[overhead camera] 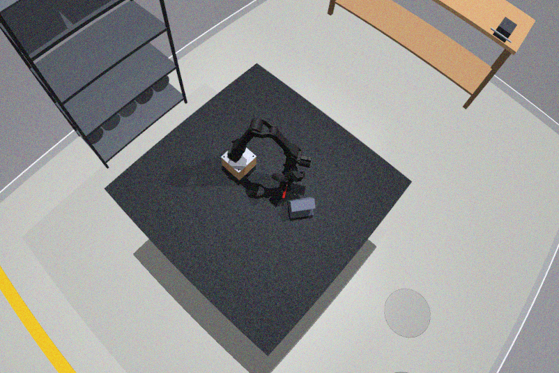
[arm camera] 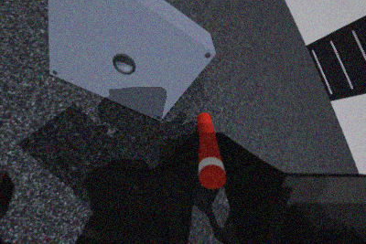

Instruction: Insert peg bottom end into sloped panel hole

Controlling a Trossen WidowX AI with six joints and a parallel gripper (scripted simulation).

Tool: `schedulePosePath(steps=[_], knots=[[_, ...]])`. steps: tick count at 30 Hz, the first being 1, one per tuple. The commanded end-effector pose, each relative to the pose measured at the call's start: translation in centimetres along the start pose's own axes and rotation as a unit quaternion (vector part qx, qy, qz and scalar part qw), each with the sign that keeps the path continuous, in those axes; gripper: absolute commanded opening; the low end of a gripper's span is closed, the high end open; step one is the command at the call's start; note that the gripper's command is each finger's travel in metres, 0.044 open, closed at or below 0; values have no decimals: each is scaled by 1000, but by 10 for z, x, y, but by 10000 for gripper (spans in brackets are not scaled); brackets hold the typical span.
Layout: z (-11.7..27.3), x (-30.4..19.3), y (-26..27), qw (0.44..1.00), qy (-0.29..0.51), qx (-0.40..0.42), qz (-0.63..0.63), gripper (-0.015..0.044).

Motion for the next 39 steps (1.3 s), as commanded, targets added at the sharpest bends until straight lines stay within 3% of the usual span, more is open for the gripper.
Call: schedulePosePath(steps=[1, 39], knots=[[3, -1, 5, 1000, -13, -3, -3, 0], [38, -20, 45, 992, -122, -2, -21, 0]])
Point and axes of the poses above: the point midway between the two fingers, 35 mm back from their tips, its own z axis back along the fingers, its own y axis across the jaws, x = y × z, the point moved 7 cm from there along z, back along the fingers, and after that the axes turned 1 degree about z, right-handed, at the moved point
